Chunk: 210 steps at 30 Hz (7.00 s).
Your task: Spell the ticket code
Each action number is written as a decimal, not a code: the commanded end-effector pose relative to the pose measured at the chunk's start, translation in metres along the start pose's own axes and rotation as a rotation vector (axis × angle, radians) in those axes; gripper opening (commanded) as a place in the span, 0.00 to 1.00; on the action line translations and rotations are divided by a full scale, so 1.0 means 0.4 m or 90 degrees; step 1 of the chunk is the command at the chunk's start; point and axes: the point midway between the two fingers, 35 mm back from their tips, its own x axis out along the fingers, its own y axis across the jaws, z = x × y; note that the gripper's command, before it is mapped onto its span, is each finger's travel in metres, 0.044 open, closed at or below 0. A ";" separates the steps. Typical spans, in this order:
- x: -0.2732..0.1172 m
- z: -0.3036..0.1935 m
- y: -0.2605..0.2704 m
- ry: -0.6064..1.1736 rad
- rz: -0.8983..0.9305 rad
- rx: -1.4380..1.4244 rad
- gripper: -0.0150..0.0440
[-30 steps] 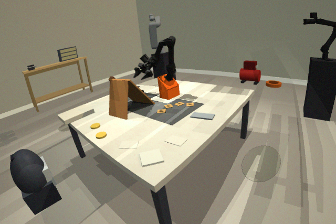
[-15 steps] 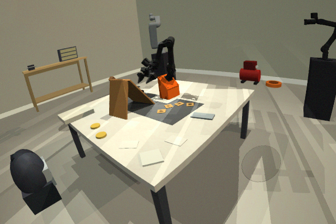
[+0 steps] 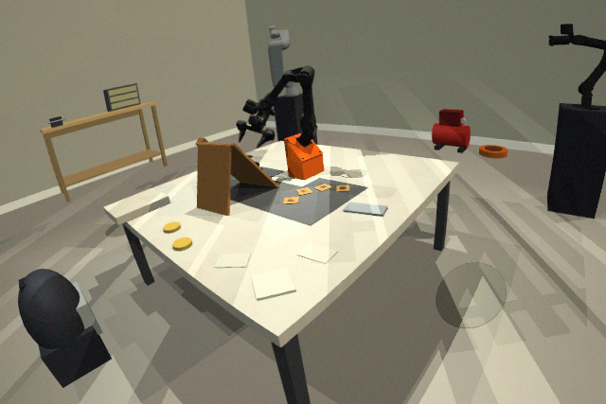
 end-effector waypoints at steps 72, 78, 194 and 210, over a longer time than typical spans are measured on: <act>0.041 0.322 0.346 0.268 0.266 -0.302 0.83; 0.106 0.285 0.464 0.366 0.250 -0.129 0.83; 0.194 -0.001 0.955 0.570 0.041 0.516 0.56; 0.178 0.012 0.939 0.570 0.041 0.516 0.25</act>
